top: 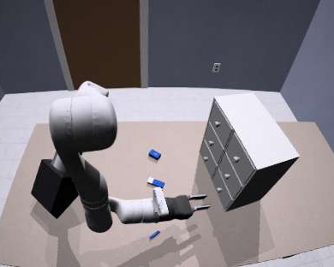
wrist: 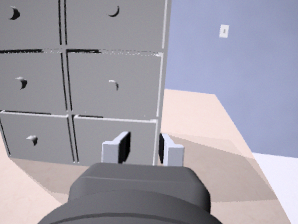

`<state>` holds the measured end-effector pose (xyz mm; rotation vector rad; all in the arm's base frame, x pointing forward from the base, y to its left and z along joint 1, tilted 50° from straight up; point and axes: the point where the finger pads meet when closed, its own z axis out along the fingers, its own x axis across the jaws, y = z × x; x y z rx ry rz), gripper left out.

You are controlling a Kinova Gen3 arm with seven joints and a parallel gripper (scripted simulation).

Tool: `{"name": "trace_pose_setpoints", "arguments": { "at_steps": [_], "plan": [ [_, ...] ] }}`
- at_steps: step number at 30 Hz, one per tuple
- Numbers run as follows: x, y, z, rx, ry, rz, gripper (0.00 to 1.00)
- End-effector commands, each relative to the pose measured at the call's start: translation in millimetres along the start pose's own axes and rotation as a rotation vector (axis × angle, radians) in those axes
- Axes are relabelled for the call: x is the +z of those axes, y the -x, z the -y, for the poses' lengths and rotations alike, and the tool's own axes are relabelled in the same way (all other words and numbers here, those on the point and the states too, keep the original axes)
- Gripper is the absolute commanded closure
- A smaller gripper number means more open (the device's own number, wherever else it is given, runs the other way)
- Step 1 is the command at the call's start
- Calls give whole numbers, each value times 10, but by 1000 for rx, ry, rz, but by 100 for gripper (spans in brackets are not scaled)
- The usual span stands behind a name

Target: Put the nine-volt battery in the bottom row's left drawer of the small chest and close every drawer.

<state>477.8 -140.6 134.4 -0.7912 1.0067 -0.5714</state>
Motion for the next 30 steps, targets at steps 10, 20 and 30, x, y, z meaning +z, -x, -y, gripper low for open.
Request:
{"name": "trace_pose_setpoints", "arguments": {
  "at_steps": [10, 20, 30],
  "plan": [
    [69, 161, -51, 0, 4, 0, 33],
    [107, 270, -73, 0, 5, 0, 33],
    [148, 385, -97, 0, 5, 0, 33]
  ]
}}
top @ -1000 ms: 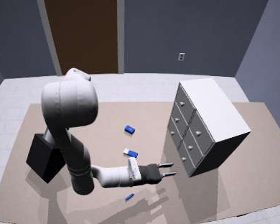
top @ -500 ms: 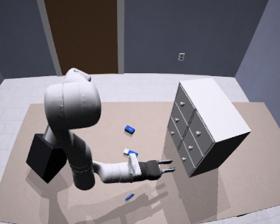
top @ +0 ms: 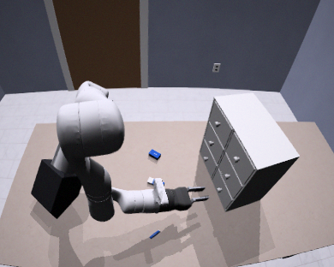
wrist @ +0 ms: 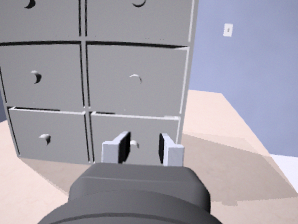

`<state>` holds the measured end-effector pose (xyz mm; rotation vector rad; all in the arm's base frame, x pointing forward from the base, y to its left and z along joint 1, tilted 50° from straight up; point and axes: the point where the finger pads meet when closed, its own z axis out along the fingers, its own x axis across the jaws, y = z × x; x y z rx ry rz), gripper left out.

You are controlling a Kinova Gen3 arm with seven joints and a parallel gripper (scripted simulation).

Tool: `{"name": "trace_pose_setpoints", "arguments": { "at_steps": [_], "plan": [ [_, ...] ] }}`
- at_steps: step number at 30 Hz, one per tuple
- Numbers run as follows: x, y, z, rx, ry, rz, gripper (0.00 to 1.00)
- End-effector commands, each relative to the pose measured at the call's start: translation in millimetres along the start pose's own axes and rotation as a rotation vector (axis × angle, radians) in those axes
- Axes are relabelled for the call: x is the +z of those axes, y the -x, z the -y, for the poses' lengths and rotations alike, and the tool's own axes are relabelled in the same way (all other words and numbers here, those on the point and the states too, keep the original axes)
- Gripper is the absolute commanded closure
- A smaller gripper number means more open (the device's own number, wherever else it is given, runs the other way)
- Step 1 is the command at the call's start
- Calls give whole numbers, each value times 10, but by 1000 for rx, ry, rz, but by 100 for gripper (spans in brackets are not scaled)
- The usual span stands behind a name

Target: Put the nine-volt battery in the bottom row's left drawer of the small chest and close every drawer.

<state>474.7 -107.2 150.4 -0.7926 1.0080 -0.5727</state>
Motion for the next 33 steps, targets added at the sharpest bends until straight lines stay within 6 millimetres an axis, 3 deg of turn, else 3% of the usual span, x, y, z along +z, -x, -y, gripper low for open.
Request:
{"name": "trace_pose_setpoints", "arguments": {
  "at_steps": [1, 33],
  "plan": [
    [31, 66, -32, 1, 4, 1, 33],
    [160, 431, -106, 1, 5, 1, 33]
  ]
}}
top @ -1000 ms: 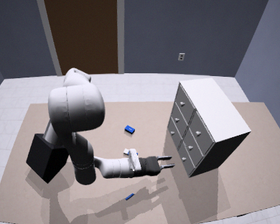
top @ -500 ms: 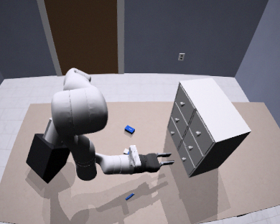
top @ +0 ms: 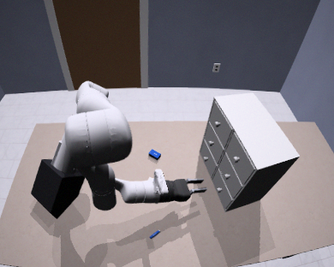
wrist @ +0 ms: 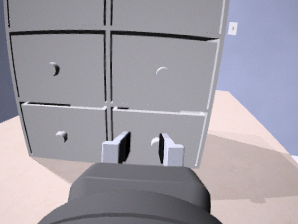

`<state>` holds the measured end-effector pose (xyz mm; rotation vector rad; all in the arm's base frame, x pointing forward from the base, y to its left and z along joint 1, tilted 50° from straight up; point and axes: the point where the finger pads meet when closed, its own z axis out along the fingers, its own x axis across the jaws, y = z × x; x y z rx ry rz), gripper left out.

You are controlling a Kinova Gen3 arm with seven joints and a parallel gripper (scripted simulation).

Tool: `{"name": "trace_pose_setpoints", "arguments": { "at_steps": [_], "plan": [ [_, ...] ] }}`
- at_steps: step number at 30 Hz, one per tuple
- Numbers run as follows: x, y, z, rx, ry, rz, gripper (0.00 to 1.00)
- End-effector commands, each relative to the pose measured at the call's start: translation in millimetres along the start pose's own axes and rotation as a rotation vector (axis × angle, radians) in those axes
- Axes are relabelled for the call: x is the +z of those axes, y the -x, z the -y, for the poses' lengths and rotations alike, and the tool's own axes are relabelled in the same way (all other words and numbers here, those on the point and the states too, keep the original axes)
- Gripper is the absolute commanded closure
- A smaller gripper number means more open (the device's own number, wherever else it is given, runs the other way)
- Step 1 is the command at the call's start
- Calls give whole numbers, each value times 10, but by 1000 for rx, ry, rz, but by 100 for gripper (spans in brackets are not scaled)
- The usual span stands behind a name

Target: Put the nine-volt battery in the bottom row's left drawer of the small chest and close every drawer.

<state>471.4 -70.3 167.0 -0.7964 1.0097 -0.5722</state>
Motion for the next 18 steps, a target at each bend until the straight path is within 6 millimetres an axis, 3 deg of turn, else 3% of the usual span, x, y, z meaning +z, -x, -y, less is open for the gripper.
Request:
{"name": "trace_pose_setpoints", "arguments": {
  "at_steps": [1, 18],
  "plan": [
    [24, 58, -21, 3, 1, 1, 33],
    [108, 299, -70, 2, 2, 1, 33]
  ]
}}
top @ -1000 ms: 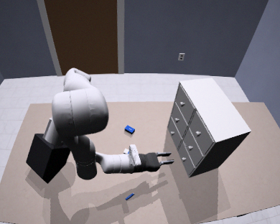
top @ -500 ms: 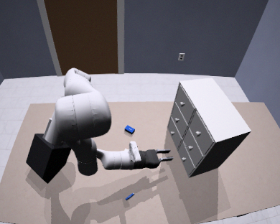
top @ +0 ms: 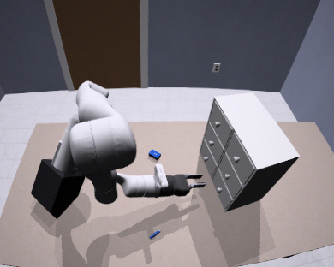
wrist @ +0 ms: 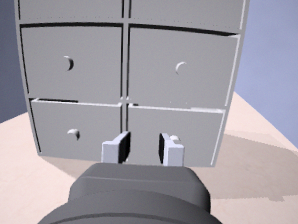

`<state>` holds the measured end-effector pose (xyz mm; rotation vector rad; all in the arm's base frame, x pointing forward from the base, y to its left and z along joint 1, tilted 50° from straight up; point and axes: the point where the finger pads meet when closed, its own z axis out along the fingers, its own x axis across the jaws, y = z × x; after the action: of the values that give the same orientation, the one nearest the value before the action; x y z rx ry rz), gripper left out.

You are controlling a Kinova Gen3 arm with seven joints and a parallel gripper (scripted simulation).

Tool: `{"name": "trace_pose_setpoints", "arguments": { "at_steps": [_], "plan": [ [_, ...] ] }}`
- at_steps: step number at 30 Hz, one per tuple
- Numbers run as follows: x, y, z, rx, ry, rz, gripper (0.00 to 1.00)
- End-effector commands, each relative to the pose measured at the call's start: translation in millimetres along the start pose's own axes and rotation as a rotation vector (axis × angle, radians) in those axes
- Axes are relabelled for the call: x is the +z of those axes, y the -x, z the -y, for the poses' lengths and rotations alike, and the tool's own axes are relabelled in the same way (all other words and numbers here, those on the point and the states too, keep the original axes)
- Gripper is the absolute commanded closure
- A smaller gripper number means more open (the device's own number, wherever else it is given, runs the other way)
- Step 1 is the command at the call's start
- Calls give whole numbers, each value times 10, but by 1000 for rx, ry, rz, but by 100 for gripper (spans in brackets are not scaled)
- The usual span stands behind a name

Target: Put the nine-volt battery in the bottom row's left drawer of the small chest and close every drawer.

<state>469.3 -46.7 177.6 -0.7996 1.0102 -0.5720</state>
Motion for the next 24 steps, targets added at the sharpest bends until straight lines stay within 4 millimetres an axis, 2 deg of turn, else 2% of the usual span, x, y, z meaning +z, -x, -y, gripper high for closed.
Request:
{"name": "trace_pose_setpoints", "arguments": {
  "at_steps": [1, 24],
  "plan": [
    [22, 60, -16, 5, -1, 1, 33],
    [139, 393, -82, 4, 0, 1, 33]
  ]
}}
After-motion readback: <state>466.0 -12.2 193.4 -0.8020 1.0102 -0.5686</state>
